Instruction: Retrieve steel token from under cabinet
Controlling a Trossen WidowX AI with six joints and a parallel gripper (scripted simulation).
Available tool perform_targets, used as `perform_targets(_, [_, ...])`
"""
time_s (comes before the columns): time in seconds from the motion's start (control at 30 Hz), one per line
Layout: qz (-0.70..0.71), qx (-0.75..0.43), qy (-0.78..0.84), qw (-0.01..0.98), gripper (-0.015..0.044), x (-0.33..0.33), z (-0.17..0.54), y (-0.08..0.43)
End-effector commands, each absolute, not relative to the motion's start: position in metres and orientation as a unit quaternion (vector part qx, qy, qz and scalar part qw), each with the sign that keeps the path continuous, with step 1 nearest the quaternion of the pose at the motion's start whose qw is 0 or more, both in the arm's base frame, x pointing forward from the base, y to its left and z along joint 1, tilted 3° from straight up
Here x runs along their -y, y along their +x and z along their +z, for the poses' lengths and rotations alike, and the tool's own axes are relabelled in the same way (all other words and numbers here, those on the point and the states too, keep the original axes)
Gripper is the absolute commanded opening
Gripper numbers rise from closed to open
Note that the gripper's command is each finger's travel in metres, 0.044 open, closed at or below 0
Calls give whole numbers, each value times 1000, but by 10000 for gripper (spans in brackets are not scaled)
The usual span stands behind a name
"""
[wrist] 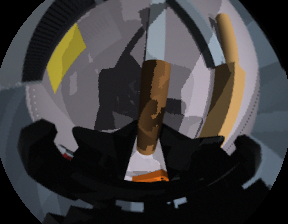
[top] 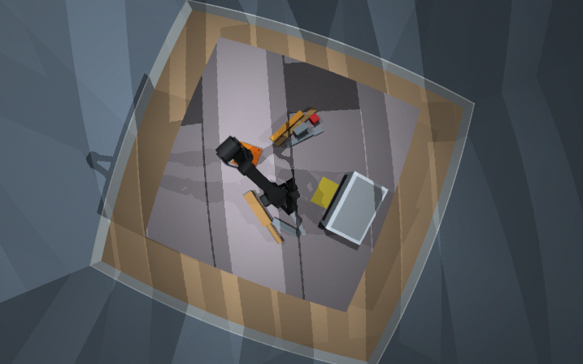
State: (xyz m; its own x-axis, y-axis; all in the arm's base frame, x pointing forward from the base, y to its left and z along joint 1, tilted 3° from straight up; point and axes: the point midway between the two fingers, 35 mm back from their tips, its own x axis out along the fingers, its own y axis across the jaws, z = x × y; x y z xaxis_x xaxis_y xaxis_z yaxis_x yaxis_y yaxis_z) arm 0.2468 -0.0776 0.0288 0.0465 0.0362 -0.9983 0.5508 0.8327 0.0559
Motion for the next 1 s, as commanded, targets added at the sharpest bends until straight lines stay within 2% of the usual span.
perform_targets(0.0, [-192,-663,223,688,0,81,29,245])
perform_targets(0.97, [-192,-664,223,688,0,99,28,234])
